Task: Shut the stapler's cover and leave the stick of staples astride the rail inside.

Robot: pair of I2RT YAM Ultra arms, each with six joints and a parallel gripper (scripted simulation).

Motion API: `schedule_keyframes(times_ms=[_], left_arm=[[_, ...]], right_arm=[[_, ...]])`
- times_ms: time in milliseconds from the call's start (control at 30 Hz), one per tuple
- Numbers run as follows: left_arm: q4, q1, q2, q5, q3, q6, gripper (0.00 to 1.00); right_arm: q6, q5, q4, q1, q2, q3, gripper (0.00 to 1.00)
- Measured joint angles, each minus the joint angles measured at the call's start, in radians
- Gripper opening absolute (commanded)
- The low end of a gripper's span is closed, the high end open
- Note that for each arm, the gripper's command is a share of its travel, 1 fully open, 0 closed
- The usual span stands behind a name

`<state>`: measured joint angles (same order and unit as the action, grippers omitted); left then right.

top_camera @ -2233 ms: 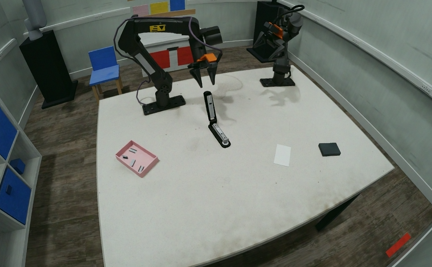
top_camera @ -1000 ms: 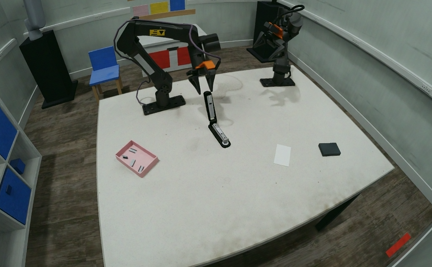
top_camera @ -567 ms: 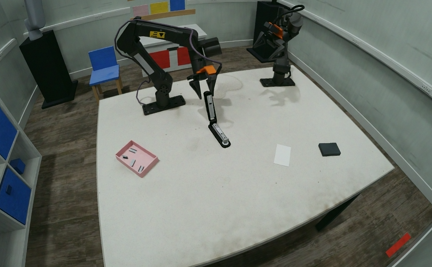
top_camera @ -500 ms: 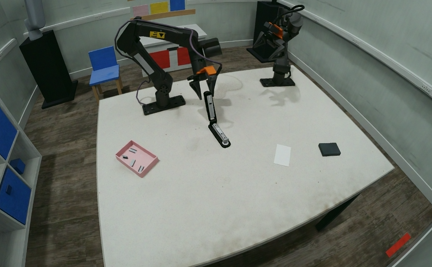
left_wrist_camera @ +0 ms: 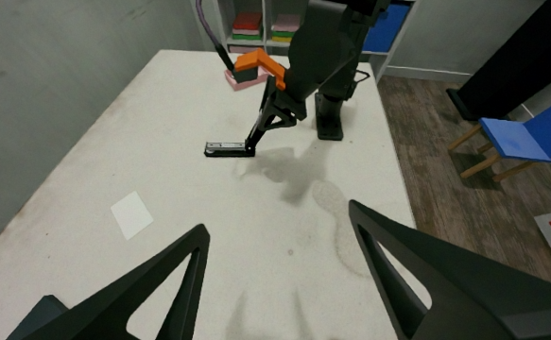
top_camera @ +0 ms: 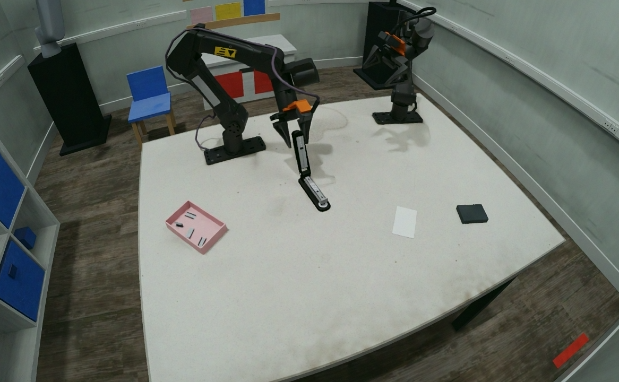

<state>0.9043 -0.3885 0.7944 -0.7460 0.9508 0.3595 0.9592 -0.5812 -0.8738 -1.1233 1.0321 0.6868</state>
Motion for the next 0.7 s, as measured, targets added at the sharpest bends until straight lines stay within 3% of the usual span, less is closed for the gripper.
schedule_keyframes(times_ms=[200,233,533,700], left_arm=[[0.0,0.0,0.0,0.0,0.0,0.0,1.0],[0.0,0.0,0.0,0.0,0.0,0.0,1.0],[0.0,0.0,0.0,0.0,0.0,0.0,1.0],[0.0,0.0,0.0,0.0,0.0,0.0,1.0]], right_arm=[[-0.01,0.001,0.017,0.0,0.0,0.0,0.5],[-0.011,0.001,0.018,0.0,0.0,0.0,0.42],[-0.013,0.002,0.021,0.0,0.0,0.0,0.29],[-0.013,0.002,0.021,0.0,0.0,0.0,0.27]])
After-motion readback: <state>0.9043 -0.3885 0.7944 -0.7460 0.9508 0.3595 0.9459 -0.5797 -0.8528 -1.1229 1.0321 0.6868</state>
